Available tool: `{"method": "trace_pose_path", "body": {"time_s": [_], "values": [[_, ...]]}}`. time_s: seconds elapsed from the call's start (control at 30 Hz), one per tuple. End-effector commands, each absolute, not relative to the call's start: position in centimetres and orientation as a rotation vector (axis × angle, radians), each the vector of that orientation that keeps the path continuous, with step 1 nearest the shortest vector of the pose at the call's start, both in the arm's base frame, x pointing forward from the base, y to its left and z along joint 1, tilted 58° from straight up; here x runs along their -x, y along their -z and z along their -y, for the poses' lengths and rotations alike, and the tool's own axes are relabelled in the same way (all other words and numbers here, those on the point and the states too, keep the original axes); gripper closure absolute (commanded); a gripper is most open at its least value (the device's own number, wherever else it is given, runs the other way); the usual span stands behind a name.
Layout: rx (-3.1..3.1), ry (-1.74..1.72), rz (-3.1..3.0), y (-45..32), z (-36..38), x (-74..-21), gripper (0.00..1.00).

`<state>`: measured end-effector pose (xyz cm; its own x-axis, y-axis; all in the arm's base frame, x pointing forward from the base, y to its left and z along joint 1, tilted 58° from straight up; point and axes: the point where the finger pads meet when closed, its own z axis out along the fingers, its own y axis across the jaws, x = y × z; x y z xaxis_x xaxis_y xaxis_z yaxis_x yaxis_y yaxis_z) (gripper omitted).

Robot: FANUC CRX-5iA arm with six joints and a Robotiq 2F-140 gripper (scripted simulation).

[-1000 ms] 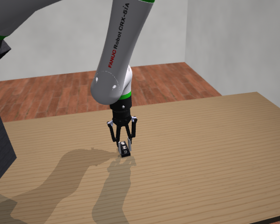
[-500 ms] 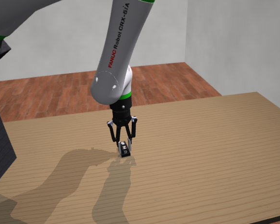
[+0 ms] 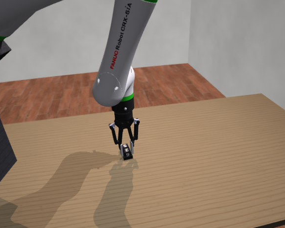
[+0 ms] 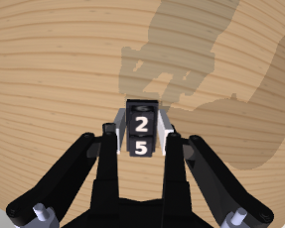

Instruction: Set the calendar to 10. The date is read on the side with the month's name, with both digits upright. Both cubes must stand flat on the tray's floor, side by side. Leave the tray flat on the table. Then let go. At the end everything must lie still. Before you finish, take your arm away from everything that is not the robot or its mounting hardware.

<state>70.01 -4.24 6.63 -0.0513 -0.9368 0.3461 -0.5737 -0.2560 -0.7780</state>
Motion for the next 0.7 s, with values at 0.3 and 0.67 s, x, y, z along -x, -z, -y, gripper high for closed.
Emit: {"method": "trace_pose_path", "body": {"time_s": [0.3, 0.67], "values": [[1.833, 1.233, -1.601, -6.63, 4.23, -70.01, 0.84], [1.833, 1.233, -1.601, -6.63, 4.23, -70.01, 0.84]]}}
